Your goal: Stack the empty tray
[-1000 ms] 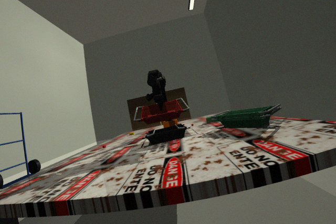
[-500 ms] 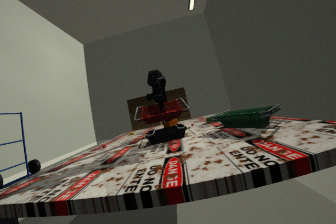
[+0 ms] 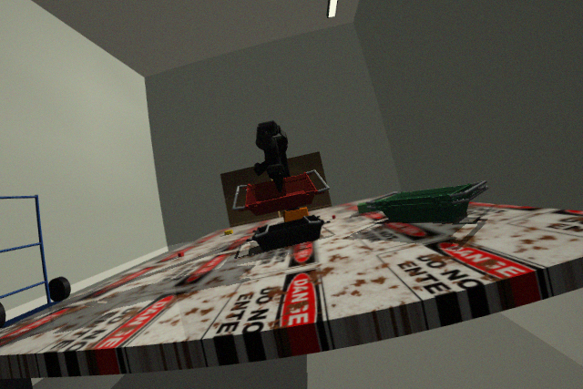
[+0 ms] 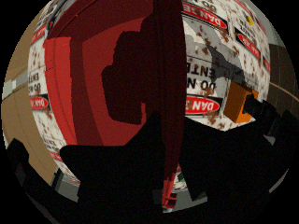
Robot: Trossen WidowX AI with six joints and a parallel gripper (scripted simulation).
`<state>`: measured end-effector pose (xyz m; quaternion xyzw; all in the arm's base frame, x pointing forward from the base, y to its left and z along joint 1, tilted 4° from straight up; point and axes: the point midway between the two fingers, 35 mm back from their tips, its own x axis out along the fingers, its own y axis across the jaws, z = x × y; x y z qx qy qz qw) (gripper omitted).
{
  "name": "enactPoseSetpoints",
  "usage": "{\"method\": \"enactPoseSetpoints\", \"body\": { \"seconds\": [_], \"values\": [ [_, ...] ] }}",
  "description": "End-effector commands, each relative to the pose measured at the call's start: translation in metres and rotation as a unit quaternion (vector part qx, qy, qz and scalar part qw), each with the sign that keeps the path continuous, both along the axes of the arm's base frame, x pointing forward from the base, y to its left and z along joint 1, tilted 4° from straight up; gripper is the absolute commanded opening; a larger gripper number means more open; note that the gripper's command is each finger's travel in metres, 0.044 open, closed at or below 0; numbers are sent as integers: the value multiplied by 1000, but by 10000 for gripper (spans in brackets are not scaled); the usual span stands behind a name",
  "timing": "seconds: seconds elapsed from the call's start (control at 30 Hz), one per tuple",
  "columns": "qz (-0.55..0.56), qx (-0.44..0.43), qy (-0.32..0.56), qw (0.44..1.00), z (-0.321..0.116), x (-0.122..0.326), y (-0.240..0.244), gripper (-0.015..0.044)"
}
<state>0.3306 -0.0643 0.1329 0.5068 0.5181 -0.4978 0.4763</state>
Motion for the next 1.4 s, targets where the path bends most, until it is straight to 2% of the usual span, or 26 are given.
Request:
{"method": "enactPoseSetpoints", "body": {
  "seconds": [0.0,0.53,1.37],
  "values": [
    [-2,0,-11,1000,6,3,1,0],
    [-2,0,-11,1000,3,4,1,0],
    [-2,0,-11,1000,-40,5,2,0]
  ]
}}
